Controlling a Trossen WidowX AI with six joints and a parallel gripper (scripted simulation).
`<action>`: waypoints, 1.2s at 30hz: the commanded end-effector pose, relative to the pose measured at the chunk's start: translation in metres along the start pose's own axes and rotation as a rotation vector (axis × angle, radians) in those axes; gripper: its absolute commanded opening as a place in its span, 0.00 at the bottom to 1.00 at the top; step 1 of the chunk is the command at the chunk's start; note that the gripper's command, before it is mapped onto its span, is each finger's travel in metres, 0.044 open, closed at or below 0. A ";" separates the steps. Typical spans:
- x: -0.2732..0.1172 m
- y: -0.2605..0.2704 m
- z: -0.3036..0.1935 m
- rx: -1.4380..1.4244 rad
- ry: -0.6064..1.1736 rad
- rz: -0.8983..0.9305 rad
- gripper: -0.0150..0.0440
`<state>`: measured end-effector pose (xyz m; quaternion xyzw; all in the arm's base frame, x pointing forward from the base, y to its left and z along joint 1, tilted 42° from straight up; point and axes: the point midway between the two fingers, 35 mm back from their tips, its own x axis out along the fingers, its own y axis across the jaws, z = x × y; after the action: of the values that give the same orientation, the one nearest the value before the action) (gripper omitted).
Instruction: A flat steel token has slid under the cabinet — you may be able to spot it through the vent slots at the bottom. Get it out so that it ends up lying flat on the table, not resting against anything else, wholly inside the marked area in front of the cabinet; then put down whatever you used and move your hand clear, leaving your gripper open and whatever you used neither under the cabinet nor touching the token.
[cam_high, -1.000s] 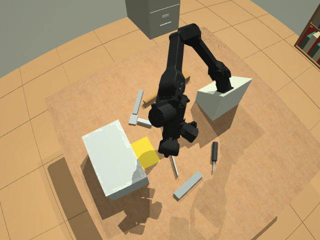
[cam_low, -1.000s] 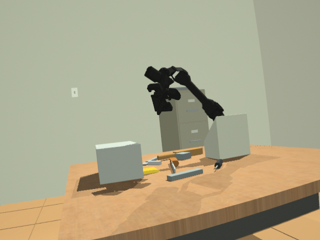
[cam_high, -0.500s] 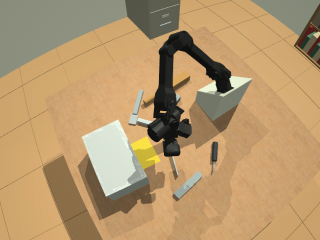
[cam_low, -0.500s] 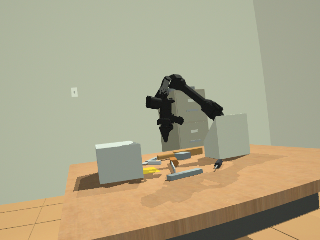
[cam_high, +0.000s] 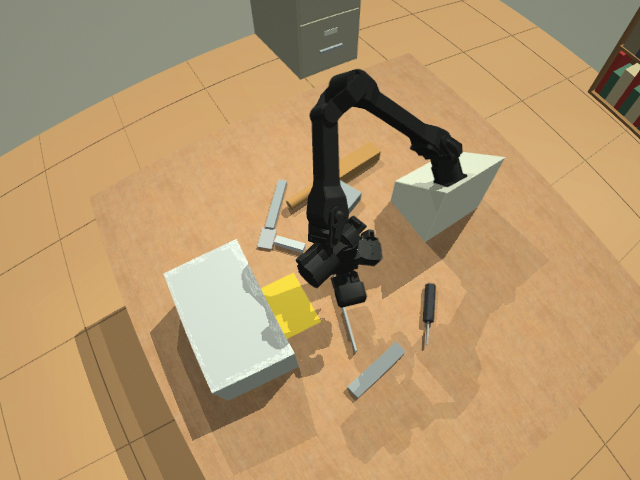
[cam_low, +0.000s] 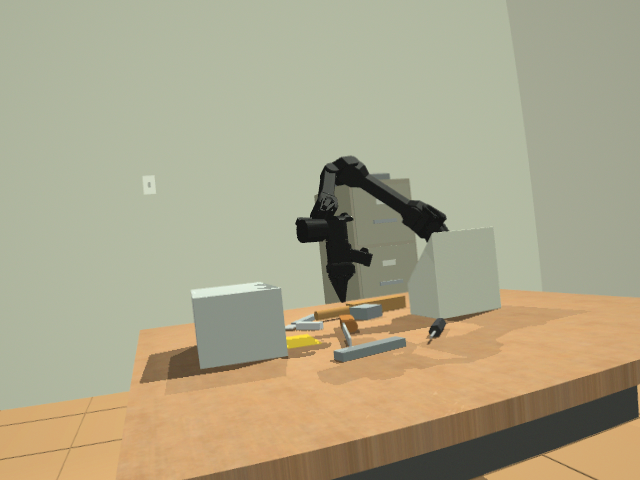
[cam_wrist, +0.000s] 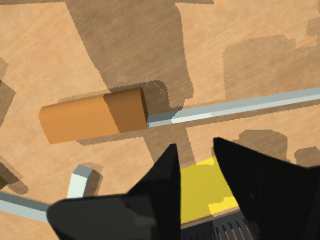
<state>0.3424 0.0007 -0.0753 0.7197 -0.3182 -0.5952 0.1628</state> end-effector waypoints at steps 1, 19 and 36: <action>0.016 0.003 -0.001 -0.006 -0.006 0.008 0.46; 0.062 0.004 -0.010 -0.006 -0.005 0.011 0.46; 0.062 0.004 -0.015 -0.005 -0.005 0.011 0.46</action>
<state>0.3609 -0.0445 -0.1156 0.7169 -0.3221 -0.5956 0.1659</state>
